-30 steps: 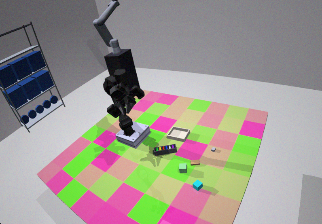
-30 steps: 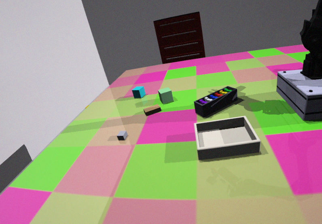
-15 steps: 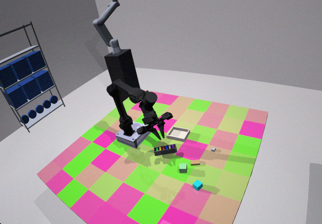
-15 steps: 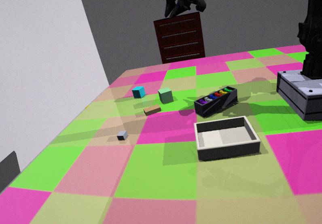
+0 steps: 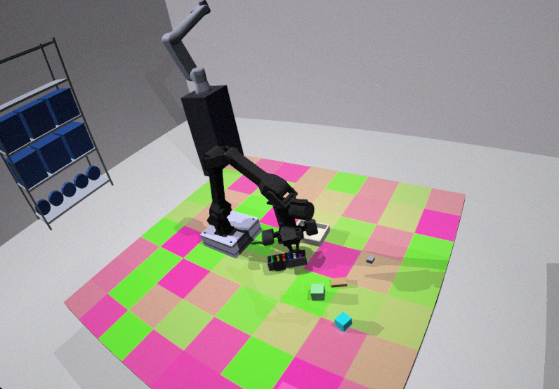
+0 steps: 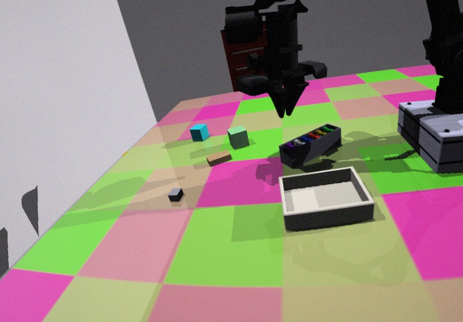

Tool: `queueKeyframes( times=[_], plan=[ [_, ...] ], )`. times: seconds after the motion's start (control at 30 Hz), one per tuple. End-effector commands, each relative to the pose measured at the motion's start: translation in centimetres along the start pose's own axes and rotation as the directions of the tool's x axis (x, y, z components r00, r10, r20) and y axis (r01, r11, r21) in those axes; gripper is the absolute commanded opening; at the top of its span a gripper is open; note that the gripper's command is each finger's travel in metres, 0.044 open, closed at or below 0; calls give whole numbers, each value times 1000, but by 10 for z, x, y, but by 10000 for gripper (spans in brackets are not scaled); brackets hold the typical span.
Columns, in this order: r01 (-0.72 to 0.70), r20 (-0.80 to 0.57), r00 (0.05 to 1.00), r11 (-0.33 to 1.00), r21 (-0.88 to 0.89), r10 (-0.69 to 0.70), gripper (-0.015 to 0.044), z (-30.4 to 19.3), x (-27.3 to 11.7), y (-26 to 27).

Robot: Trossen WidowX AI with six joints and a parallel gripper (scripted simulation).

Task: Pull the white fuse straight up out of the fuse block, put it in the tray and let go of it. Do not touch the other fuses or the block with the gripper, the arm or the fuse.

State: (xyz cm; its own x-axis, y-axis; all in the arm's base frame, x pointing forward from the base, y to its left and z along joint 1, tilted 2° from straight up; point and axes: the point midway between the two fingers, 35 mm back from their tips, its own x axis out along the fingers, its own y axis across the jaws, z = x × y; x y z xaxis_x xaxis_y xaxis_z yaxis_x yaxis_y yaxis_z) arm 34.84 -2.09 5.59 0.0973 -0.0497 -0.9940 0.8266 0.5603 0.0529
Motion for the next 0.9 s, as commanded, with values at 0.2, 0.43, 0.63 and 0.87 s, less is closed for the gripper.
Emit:
queueKeyframes(
  times=[0.2, 0.43, 0.63, 0.87],
  plan=[
    [68, -90, 994, 998, -2, -68, 74, -29, 15, -7],
    [68, -90, 994, 998, -2, -68, 74, -30, 19, -7],
    [68, -90, 994, 998, -2, -68, 74, -31, 25, -7],
    [68, -90, 994, 998, -2, -68, 74, -32, 31, -7]
  ],
)
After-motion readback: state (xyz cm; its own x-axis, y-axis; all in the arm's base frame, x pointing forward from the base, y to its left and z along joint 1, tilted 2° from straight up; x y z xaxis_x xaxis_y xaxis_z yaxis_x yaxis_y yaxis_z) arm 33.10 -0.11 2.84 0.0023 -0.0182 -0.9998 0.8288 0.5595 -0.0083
